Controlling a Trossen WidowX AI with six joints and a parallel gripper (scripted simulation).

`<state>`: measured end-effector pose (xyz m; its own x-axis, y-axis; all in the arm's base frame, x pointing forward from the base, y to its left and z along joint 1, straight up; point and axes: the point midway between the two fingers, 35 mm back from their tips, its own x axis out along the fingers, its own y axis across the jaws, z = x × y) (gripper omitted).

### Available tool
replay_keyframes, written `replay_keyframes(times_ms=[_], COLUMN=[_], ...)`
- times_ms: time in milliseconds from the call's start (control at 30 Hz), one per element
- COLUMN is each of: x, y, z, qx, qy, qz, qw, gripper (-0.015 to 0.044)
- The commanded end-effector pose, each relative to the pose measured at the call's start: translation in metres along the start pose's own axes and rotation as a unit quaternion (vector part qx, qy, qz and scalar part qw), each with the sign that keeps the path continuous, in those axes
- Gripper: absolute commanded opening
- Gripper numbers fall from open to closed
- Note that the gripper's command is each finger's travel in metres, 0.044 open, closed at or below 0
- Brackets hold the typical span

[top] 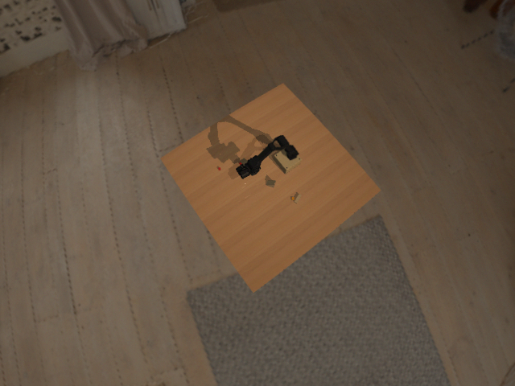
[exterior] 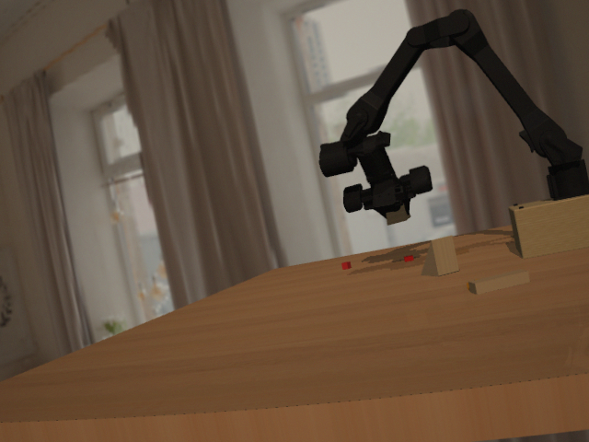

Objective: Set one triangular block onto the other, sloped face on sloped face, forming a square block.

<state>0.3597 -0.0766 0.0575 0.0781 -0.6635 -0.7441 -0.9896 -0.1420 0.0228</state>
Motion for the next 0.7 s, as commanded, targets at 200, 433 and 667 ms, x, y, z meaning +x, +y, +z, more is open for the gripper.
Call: replay_keyframes(times_ms=[200,433,667], x=[0.011,0.013,0.012], y=[0.0,0.0,0.0], z=[-0.005,-0.008,-0.014], qx=[-0.1,-0.168,-0.226], qy=[-0.116,-0.205,-0.287], qz=[0.014,-0.003,-0.042], qw=[0.988,0.964,0.93], gripper=[0.0,0.0,0.0])
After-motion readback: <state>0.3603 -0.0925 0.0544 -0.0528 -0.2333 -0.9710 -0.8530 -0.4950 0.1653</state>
